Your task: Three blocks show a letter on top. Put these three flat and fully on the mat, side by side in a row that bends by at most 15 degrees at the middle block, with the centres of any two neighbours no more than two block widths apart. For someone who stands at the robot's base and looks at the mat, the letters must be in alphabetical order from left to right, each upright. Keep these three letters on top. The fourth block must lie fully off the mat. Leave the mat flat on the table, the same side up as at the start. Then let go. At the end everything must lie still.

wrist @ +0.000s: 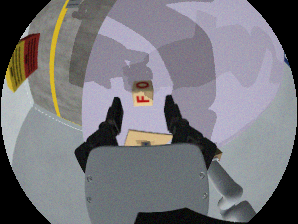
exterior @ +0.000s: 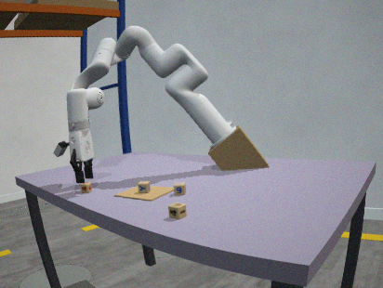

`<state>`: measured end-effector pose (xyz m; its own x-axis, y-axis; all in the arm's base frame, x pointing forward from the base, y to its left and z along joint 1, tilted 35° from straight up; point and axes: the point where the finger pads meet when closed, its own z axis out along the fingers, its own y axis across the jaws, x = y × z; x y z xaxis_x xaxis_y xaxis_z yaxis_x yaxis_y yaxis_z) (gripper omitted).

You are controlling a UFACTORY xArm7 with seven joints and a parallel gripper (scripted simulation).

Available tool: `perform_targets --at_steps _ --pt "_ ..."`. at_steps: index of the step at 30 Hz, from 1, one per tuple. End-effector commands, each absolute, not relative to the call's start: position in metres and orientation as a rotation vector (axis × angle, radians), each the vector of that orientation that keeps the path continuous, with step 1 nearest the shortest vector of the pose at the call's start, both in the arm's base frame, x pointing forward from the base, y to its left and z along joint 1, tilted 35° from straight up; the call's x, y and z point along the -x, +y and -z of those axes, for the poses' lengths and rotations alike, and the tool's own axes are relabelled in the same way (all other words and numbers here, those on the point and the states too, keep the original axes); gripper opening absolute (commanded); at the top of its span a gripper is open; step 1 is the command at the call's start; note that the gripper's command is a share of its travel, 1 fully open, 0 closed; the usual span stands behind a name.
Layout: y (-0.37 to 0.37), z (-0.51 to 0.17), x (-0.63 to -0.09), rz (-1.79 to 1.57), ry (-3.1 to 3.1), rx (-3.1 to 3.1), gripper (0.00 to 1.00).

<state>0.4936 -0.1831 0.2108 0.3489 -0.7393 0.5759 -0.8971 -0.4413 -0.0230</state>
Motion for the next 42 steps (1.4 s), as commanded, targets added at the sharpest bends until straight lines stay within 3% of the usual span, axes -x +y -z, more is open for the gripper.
perform_targets --at_steps 1,42 --pt "-0.182 -0.212 -0.495 -0.758 -1.454 -2.321 0.69" --pt "-0.191 -0.198 -0.499 -0.758 -1.454 -2.321 0.69"
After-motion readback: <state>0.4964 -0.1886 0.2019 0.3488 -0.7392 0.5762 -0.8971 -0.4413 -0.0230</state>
